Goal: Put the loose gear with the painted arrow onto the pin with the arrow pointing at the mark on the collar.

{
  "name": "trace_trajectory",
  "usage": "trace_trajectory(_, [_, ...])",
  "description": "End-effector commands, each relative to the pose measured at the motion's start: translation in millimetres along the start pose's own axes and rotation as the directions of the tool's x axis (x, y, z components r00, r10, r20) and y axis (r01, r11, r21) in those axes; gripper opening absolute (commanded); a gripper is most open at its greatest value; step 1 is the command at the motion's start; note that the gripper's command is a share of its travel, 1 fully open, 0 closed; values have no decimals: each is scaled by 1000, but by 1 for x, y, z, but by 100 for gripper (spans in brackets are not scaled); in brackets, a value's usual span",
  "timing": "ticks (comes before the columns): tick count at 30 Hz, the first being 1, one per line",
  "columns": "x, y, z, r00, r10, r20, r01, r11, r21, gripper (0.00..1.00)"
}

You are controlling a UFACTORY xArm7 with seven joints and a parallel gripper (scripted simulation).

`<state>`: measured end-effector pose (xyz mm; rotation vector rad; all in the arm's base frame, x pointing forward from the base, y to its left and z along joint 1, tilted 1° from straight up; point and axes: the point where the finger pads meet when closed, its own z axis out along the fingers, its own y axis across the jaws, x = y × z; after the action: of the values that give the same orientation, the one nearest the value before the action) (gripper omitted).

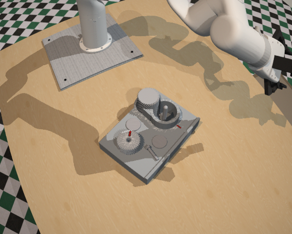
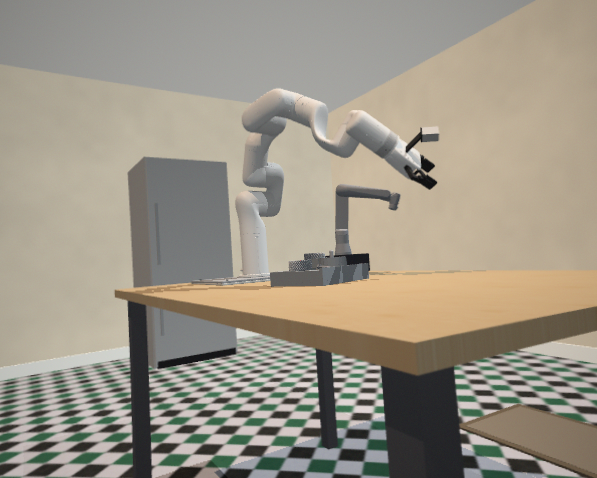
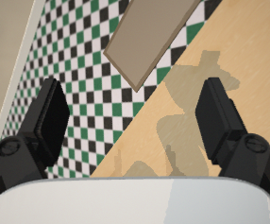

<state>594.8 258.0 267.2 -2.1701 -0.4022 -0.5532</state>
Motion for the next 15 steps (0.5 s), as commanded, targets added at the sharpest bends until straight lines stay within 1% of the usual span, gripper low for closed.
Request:
trace_trajectory(1, [-37,3,-39,989,41,145,-25,993,-113,100])
trace_trajectory(3, [-37,3,-39,989,41,145,-25,993,-113,100])
trace_trajectory(4, [-52,7,-53,980,66,186,-35,986,-165,100])
trace_trajectory(7, [-52,7,-53,980,66,186,-35,986,-165,100])
trace_trajectory(8, [-66,13,-68,970,96,222,-46,974,-220,100])
trace_trajectory(9, [-66,13,-68,970,96,222,-46,974,-220,100])
trace_trajectory(10, [-80,18,-83,959,128,253,-55,959,-278,100])
trace_trajectory(12, [-80,18,-83,959,128,253,-55,959,-278,100])
trace_trajectory(13, [-94,24,-99,947,163,277,-63,940,-337,100])
trace_trajectory(15, [-94,24,-99,947,163,277,-63,940,-337,100])
